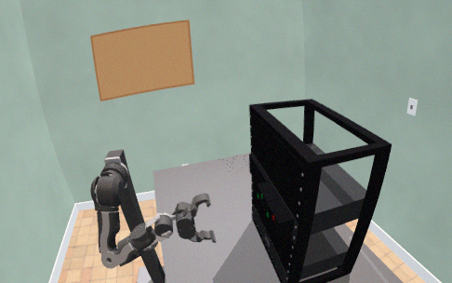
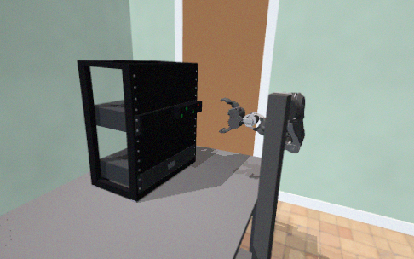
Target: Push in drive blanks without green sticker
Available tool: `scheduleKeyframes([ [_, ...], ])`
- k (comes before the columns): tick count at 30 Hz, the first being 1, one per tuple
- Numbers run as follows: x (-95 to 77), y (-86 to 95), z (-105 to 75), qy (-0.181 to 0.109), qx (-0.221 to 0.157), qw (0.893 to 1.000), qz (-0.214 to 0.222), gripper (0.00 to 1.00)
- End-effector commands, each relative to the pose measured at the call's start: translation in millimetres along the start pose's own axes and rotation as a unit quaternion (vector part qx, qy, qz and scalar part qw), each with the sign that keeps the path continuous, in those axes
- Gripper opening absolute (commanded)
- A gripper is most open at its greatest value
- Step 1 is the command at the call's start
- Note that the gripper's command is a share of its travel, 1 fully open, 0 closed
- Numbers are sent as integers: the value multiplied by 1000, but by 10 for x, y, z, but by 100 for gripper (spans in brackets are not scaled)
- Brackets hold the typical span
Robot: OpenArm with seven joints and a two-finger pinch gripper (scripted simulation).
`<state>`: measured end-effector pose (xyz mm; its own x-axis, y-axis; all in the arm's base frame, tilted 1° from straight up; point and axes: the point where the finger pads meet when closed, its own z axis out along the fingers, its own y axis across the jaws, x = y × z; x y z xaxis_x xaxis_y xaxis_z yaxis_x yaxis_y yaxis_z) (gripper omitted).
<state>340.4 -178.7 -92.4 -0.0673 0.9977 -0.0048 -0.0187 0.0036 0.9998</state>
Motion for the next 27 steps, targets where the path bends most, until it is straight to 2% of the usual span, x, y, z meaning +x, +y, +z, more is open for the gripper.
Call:
scheduleKeyframes([
  [1,-8,15,-8,-2,-1,1000,0,100],
  [15,-1,3,32,-2,2,1000,1,100],
  [23,66,22,173,-2,2,1000,1,100],
  [27,143,44,333,-2,2,1000,1,100],
])
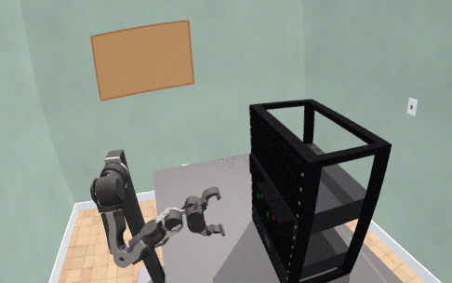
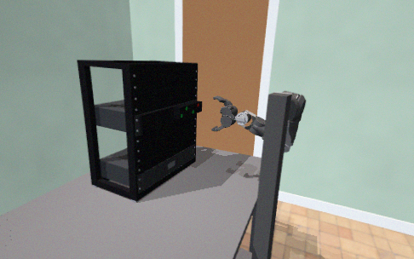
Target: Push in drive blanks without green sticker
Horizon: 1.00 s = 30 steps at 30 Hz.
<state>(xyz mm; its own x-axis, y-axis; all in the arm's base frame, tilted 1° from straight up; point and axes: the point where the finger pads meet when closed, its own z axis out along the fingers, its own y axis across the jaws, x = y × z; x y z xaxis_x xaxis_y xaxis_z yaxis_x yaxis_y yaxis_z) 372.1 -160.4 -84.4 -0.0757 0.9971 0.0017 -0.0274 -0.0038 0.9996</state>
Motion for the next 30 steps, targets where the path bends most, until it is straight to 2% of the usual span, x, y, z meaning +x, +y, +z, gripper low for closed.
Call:
scheduleKeyframes([
  [1,3,-25,50,-6,7,1000,-2,100],
  [11,254,21,577,-6,9,1000,-2,100],
  [13,254,21,577,-6,9,1000,-2,100],
  [21,387,43,856,-6,10,1000,-2,100],
  [30,412,56,902,-5,9,1000,-2,100],
])
